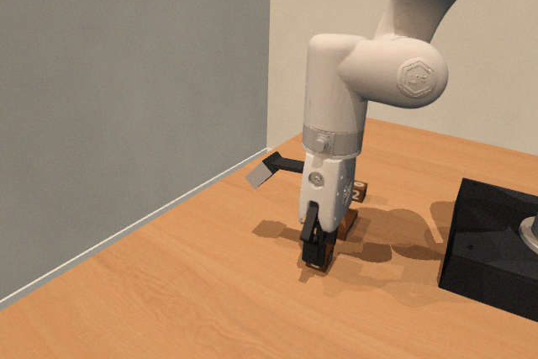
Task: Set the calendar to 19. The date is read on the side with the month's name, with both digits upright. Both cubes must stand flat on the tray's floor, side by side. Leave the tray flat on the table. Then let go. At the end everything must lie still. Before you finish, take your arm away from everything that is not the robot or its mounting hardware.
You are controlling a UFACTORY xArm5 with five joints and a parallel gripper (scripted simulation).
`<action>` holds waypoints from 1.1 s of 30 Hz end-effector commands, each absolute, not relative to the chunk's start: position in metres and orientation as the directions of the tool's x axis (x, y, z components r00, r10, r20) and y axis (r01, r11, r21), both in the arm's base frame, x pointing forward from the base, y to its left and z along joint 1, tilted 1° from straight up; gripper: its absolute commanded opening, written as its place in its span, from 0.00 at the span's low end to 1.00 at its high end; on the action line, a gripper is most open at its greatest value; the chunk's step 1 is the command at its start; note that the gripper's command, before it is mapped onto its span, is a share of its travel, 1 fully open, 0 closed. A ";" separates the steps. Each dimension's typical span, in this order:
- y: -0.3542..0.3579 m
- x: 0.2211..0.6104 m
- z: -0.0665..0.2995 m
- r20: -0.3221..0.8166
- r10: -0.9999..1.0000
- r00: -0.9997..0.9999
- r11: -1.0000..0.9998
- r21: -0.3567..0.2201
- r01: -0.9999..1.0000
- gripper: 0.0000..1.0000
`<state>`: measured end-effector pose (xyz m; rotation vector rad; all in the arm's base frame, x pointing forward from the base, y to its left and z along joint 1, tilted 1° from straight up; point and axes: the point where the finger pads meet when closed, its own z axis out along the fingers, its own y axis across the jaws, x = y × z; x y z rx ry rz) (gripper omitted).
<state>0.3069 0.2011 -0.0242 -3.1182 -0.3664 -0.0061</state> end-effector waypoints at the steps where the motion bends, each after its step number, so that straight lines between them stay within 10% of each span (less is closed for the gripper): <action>1: 0.202 0.308 -0.006 0.008 0.232 0.973 -0.973 -0.003 0.232 0.49; 21: 0.202 0.307 0.056 0.008 0.232 0.973 -0.973 -0.003 0.232 0.49; 22: 0.202 0.307 0.056 0.008 0.232 0.973 -0.973 -0.003 0.232 1.00; 33: 0.202 0.307 0.056 0.008 0.232 0.973 -0.973 -0.003 0.232 1.00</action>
